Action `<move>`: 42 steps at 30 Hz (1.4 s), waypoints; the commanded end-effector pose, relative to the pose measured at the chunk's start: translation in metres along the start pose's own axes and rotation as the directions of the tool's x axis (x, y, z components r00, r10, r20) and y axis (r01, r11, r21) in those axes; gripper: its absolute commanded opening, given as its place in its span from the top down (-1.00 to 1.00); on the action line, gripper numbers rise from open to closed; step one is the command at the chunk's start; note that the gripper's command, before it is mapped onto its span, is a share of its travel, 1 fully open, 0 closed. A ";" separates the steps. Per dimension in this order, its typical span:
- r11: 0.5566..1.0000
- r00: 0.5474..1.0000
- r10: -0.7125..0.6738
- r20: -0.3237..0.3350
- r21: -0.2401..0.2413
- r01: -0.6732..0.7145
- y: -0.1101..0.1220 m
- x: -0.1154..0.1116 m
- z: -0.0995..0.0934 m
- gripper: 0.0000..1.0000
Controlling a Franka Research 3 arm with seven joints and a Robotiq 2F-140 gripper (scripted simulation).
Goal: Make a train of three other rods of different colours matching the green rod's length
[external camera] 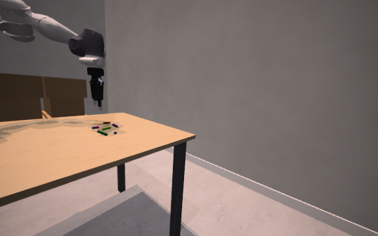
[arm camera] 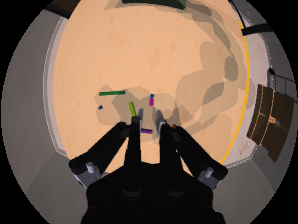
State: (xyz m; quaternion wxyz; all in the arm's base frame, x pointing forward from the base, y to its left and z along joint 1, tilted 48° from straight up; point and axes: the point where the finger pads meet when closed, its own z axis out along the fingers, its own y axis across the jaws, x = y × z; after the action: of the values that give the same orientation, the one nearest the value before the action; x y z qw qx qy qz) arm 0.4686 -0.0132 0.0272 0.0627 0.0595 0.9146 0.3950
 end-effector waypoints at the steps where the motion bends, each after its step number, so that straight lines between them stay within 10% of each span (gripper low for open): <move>1: 1.000 1.000 0.017 -0.011 -0.007 -0.017 0.003 0.003 -0.001 -1.00; 20: 1.000 1.000 0.013 -0.011 -0.007 -0.014 0.002 0.003 0.000 -1.00; 37: 0.951 0.951 -0.311 -0.007 -0.012 0.310 -0.046 -0.020 0.022 -1.00; 38: 0.951 0.951 -0.311 -0.007 -0.012 0.310 -0.046 -0.020 0.022 0.71; 42: 0.951 0.951 -0.311 -0.007 -0.012 0.310 -0.046 -0.020 0.022 0.71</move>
State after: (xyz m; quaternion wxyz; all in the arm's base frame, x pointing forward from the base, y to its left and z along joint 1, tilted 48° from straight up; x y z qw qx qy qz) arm 0.4870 -0.0331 -0.0210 0.0993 -0.0479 0.9160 0.3858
